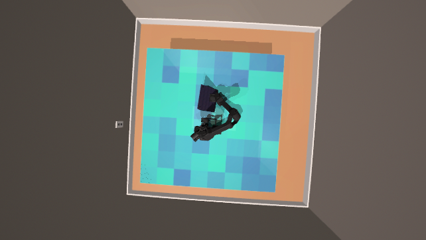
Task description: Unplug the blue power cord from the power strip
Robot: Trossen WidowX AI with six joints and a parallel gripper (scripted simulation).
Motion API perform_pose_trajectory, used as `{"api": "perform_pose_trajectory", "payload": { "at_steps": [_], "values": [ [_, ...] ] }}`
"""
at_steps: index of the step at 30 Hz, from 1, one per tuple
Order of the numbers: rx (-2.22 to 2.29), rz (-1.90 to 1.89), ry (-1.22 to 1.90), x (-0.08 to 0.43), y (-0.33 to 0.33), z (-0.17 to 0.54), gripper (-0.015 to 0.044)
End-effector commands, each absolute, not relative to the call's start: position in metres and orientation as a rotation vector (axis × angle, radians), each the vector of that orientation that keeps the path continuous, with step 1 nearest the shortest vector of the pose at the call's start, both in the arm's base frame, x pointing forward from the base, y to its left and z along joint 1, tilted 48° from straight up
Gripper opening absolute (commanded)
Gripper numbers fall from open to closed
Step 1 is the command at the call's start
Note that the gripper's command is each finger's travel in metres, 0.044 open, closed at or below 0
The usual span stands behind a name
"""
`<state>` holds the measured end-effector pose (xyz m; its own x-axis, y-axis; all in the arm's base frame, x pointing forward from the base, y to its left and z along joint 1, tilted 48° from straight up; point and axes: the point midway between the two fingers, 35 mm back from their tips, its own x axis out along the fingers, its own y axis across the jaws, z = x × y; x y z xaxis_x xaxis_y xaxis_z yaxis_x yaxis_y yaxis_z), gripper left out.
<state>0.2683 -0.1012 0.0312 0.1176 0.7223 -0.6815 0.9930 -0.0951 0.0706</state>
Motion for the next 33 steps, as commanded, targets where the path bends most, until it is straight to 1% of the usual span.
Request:
{"api": "perform_pose_trajectory", "payload": {
  "at_steps": [1, 33],
  "values": [
    [1.877, -0.669, 1.656, 0.269, -0.102, 0.031, 0.0000],
    [1.879, -0.673, 1.656, 0.269, -0.140, -0.001, 0.0000]
  ]
}}
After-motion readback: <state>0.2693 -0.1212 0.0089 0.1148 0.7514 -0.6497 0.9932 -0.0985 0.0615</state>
